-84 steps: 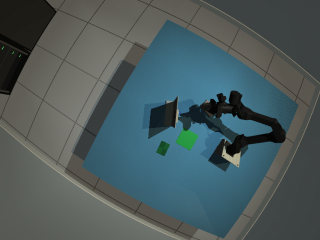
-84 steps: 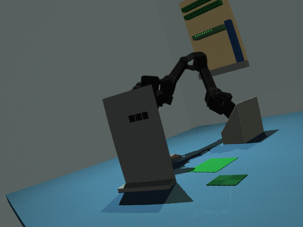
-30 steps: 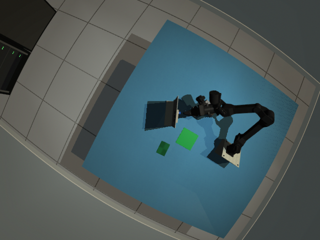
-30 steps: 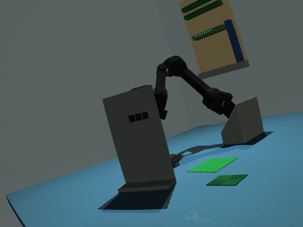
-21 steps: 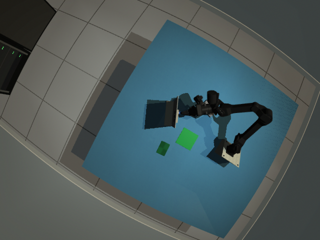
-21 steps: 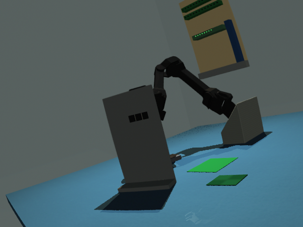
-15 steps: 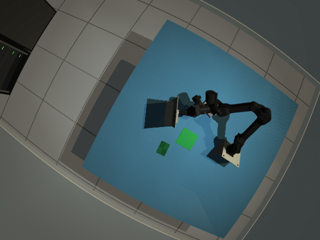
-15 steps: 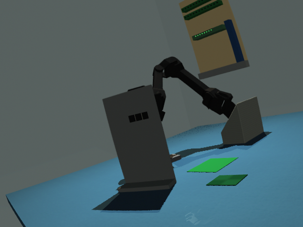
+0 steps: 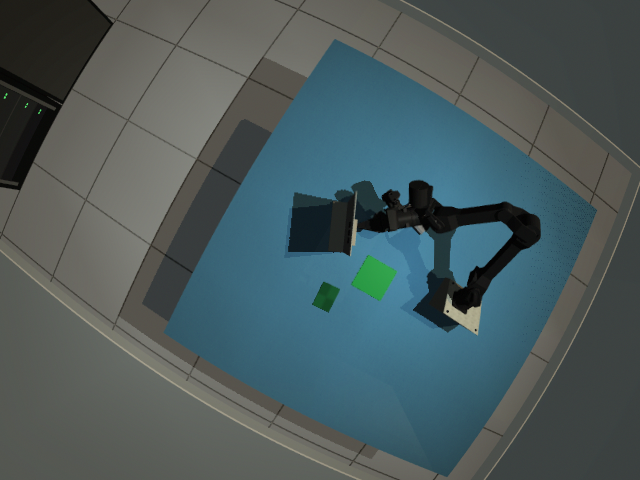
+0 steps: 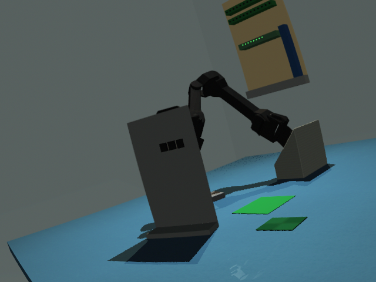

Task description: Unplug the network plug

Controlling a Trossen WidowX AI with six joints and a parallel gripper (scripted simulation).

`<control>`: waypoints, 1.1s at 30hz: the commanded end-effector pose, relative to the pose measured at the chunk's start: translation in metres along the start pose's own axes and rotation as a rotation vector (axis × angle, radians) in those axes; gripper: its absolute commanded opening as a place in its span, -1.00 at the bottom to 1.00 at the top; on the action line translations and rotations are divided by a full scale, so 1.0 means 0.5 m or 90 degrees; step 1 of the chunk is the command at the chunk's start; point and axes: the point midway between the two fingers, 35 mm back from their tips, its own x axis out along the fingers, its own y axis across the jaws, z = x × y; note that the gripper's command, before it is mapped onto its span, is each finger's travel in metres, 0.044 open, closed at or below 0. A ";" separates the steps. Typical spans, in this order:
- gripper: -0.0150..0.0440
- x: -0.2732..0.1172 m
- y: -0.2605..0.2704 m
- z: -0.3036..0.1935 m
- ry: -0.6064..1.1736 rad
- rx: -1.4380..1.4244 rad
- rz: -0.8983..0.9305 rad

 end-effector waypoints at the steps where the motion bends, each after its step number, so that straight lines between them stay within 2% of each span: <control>1: -0.26 0.001 0.002 0.002 -0.002 0.001 0.001; 12: -0.49 0.001 0.002 0.002 -0.002 0.001 0.001; 33: -0.49 -0.020 0.001 -0.004 -0.002 0.002 0.000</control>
